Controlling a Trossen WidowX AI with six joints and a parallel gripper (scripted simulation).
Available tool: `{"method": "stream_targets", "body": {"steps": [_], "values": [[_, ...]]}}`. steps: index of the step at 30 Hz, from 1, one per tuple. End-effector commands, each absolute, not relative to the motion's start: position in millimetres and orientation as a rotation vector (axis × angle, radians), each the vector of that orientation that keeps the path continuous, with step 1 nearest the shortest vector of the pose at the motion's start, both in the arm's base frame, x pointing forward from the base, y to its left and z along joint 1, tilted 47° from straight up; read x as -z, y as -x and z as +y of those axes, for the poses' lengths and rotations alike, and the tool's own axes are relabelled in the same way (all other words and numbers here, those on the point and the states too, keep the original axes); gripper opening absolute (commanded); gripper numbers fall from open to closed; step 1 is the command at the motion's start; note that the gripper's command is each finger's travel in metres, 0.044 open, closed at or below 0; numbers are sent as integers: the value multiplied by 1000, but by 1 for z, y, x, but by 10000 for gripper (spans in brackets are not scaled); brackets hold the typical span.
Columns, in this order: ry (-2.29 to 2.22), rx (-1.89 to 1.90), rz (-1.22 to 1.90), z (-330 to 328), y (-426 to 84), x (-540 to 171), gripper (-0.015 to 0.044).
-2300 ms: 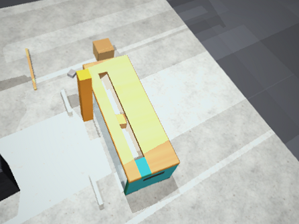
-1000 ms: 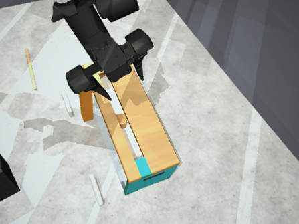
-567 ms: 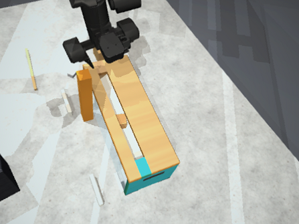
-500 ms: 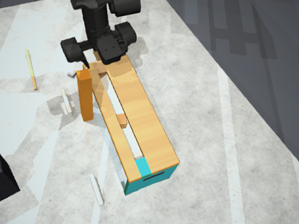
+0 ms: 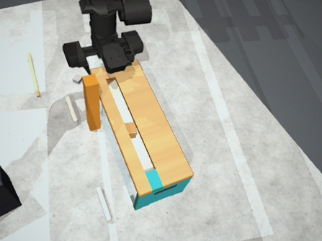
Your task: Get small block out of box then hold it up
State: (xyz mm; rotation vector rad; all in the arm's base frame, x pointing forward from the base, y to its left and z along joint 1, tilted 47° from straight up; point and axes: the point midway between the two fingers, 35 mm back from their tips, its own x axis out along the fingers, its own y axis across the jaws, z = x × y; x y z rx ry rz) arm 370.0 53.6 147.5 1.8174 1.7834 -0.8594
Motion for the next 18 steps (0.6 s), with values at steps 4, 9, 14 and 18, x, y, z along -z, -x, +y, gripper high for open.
{"method": "stream_targets", "body": {"steps": [4, 9, 14, 18], "values": [[-1820, 861, 1786, 45, -369, -139, 400], [-1820, 862, 1785, 39, -368, -133, 400], [-1819, 863, 1784, 34, -367, -127, 400], [-1819, 864, 1783, 29, -366, -122, 400]]}}
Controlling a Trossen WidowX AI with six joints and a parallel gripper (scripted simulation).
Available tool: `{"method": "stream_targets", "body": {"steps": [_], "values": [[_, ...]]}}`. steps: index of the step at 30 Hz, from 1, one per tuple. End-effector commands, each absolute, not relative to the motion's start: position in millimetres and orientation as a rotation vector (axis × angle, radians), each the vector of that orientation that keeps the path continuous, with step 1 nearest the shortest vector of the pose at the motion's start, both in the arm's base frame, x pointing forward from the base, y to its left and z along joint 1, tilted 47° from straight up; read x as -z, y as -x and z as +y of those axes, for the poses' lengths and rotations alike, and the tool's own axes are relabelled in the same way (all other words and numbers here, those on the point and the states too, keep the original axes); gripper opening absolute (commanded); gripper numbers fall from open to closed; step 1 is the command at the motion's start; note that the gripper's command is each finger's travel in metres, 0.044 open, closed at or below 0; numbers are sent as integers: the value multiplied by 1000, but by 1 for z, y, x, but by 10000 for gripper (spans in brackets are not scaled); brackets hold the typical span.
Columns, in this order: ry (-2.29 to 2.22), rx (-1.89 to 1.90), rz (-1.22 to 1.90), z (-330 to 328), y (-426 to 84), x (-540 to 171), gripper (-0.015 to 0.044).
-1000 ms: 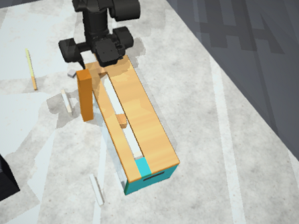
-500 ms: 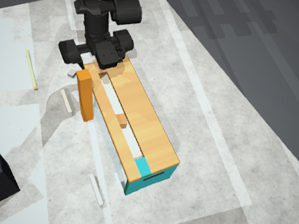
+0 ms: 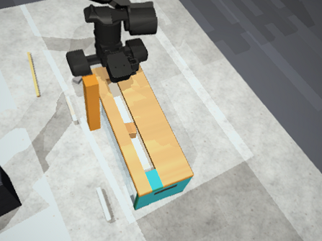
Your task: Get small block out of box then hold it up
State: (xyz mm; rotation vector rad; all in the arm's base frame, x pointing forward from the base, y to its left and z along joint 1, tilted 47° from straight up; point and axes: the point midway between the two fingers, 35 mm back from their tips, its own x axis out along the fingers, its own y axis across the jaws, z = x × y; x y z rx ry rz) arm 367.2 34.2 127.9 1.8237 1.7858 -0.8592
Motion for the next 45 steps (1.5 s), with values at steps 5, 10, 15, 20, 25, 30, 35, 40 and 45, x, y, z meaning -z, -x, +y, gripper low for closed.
{"method": "stream_targets", "body": {"steps": [5, 10, 15, 20, 25, 30, 35, 40, 45], "values": [[-1819, 865, 1783, 23, -364, -116, 400], [-1818, 865, 1783, 17, -363, -110, 400], [-1818, 865, 1783, 12, -361, -104, 400], [-1818, 865, 1783, 6, -359, -98, 400], [-1818, 865, 1783, 1, -356, -92, 400], [-1818, 865, 1784, -5, -354, -87, 400], [-1818, 864, 1785, -10, -351, -81, 400], [-1823, 861, 1785, -5, -354, -87, 400], [-1823, 861, 1785, -5, -354, -87, 400]]}}
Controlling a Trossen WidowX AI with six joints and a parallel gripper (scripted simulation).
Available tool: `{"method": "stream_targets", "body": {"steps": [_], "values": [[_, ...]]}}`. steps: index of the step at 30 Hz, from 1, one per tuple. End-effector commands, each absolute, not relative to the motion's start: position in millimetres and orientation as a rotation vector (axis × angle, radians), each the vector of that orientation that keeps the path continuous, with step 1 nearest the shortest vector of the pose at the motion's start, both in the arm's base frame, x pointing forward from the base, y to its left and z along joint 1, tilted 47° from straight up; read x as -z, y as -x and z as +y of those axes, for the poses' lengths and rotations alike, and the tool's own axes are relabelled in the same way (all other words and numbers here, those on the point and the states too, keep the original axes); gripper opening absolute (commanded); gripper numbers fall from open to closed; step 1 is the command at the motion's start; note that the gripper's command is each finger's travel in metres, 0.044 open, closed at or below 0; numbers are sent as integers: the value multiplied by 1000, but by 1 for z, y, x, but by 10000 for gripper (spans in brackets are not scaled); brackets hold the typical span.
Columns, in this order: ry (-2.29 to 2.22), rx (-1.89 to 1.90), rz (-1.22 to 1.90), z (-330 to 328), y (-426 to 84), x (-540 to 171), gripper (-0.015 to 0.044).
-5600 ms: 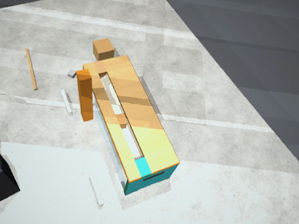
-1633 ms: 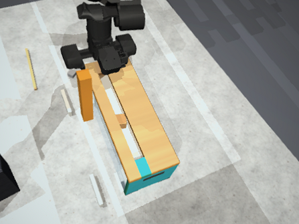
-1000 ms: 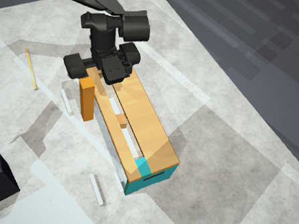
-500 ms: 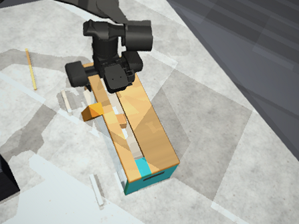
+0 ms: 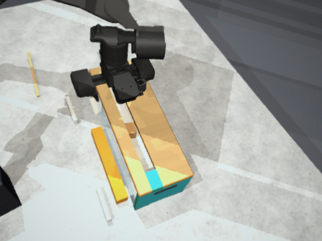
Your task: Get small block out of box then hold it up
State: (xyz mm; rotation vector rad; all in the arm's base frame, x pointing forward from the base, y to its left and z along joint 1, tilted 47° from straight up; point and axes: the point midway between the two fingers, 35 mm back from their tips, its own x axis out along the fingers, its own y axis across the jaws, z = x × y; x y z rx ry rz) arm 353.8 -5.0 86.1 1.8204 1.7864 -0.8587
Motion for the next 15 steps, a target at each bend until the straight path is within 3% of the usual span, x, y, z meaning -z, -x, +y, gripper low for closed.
{"method": "stream_targets", "body": {"steps": [1, 10, 15], "values": [[-1825, 858, 1791, -7, -354, -85, 400], [-2063, 588, 1983, -80, -314, -5, 400], [-2093, 555, 1987, -85, -310, 1, 400]]}}
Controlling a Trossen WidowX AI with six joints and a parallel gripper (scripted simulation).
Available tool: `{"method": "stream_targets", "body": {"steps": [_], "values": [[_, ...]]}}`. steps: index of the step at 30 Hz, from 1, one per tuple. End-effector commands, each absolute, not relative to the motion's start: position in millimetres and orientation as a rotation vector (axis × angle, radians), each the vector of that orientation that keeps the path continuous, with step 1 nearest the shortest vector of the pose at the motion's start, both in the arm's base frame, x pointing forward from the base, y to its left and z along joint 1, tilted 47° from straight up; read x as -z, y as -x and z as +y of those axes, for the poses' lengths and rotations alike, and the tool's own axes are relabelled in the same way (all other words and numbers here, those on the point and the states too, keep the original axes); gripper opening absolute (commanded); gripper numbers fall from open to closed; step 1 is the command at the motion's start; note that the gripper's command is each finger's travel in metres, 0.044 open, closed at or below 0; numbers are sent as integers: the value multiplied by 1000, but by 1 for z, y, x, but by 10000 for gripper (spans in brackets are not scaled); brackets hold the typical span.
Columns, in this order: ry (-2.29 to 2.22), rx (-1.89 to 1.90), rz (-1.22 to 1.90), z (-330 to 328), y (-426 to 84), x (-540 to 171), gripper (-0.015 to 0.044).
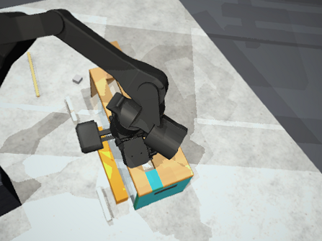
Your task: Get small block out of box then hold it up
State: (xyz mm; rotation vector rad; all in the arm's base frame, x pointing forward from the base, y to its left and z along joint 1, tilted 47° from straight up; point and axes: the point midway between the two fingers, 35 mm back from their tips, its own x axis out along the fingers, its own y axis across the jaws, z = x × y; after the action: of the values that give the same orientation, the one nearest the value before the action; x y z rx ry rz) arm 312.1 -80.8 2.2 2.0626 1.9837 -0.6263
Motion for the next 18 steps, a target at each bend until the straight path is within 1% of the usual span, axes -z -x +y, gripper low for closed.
{"method": "stream_targets", "body": {"steps": [1, 18], "values": [[-2093, 555, 1987, -85, -310, 1, 400], [-2088, 558, 1987, -72, -311, 15, 400]]}}
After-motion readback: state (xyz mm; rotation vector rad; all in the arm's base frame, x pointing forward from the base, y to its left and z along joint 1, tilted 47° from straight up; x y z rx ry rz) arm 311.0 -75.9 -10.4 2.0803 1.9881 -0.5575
